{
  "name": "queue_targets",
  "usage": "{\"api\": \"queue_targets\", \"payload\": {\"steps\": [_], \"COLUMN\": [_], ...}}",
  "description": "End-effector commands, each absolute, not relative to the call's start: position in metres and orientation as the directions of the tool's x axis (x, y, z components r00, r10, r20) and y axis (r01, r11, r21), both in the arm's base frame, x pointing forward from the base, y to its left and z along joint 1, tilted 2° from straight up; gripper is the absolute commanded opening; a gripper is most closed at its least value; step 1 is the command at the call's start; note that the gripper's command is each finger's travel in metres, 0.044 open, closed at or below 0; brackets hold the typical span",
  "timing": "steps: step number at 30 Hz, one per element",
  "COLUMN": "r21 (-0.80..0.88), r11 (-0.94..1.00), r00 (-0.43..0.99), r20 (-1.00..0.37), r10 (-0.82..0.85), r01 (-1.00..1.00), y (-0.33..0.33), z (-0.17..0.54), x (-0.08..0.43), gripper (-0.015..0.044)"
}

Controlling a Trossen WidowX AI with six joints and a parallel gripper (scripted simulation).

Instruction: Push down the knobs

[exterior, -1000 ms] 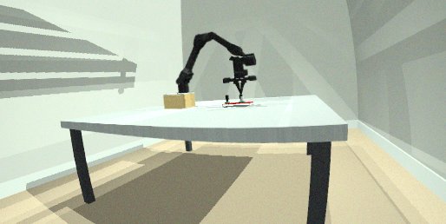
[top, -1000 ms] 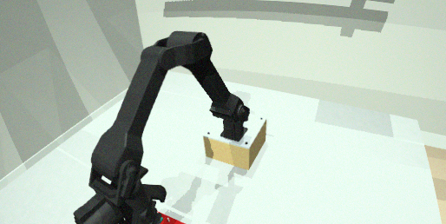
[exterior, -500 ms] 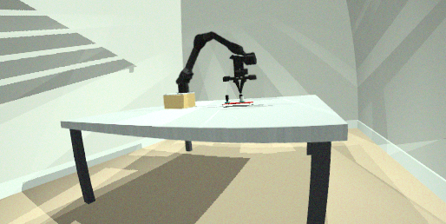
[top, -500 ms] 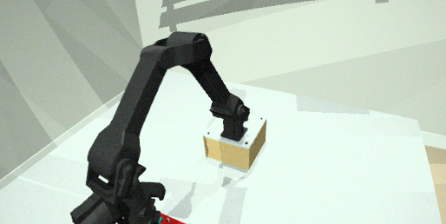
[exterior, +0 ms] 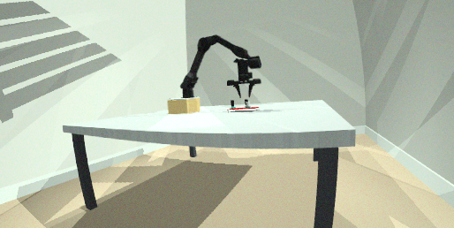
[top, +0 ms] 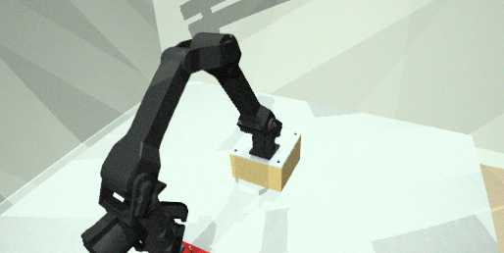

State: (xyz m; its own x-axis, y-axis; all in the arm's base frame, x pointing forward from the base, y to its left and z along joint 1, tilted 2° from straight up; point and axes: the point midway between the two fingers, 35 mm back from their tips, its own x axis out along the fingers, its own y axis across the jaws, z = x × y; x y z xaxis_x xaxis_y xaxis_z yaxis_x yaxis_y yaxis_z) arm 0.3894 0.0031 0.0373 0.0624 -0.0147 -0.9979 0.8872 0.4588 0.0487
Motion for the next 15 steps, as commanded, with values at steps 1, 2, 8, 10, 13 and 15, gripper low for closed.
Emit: {"api": "queue_targets", "payload": {"steps": [1, 2, 8, 10, 13, 15], "r21": [0.047, 0.046, 0.041, 0.04, 0.039, 0.039], "r11": [0.46, 0.46, 0.46, 0.46, 0.46, 0.46], "r00": [0.061, 0.061, 0.056, 0.055, 0.054, 0.054], "r20": [-0.998, -0.998, -0.998, -0.998, -0.998, -0.998], "r10": [-0.016, -0.016, -0.018, -0.019, -0.019, -0.019], "r01": [0.887, 0.887, 0.887, 0.887, 0.887, 0.887], "y": [-0.001, -0.003, -0.008, -0.009, -0.01, -0.01], "z": [0.049, 0.051, 0.056, 0.054, 0.052, 0.052], "x": [0.357, 0.346, 0.273, 0.251, 0.243, 0.243], "gripper": [0.0341, 0.0367, 0.044, 0.044, 0.044, 0.044]}}
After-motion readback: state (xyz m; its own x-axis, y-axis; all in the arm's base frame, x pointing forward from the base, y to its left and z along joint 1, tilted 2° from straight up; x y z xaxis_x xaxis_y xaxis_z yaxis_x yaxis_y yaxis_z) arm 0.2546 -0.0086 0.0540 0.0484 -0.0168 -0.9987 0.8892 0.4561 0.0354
